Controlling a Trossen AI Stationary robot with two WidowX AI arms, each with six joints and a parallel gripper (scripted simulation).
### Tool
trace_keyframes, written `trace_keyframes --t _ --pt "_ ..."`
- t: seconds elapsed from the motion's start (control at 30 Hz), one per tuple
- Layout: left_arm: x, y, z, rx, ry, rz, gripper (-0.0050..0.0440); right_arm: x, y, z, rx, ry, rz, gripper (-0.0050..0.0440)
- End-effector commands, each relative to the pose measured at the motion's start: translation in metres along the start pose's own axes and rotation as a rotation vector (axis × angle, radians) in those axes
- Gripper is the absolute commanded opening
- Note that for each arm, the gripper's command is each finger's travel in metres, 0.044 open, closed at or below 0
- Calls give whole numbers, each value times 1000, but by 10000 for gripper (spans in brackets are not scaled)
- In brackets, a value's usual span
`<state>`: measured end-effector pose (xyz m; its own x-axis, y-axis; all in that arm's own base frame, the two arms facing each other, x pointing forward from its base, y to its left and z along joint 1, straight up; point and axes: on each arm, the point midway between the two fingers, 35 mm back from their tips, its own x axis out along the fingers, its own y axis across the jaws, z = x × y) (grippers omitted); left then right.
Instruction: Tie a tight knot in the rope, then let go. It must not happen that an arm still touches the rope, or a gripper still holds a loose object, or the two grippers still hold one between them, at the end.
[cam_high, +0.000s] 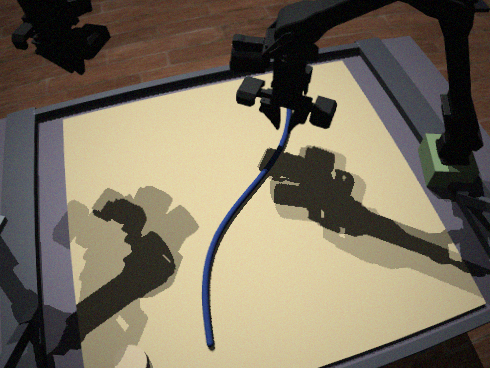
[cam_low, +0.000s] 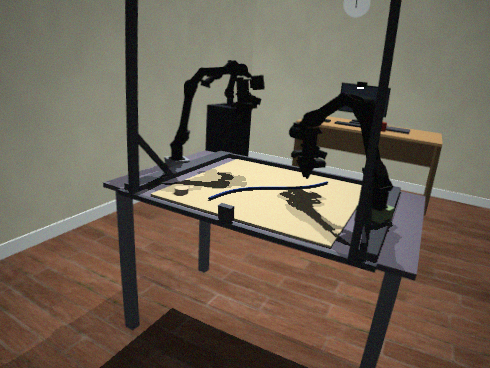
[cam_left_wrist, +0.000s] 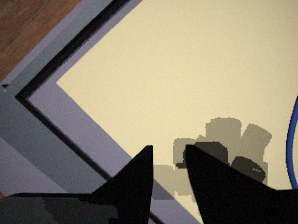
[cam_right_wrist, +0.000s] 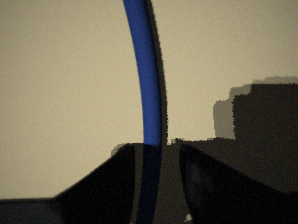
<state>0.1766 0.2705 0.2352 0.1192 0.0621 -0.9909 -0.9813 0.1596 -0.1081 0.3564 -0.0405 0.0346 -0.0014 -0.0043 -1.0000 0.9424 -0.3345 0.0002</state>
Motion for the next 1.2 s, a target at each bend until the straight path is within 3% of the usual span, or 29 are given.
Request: trace_keyframes --t 0.0,0.13,1.17 --pt "-7 -1 -1 -1 -19 -12 100 -1 4 -1 -1 10 25 100" --pt "-7 -1 -1 -1 -19 -12 100 16 5 -2 -1 10 25 100" --pt "-7 -1 -1 -1 -19 -12 100 39 5 -2 -1 10 25 100"
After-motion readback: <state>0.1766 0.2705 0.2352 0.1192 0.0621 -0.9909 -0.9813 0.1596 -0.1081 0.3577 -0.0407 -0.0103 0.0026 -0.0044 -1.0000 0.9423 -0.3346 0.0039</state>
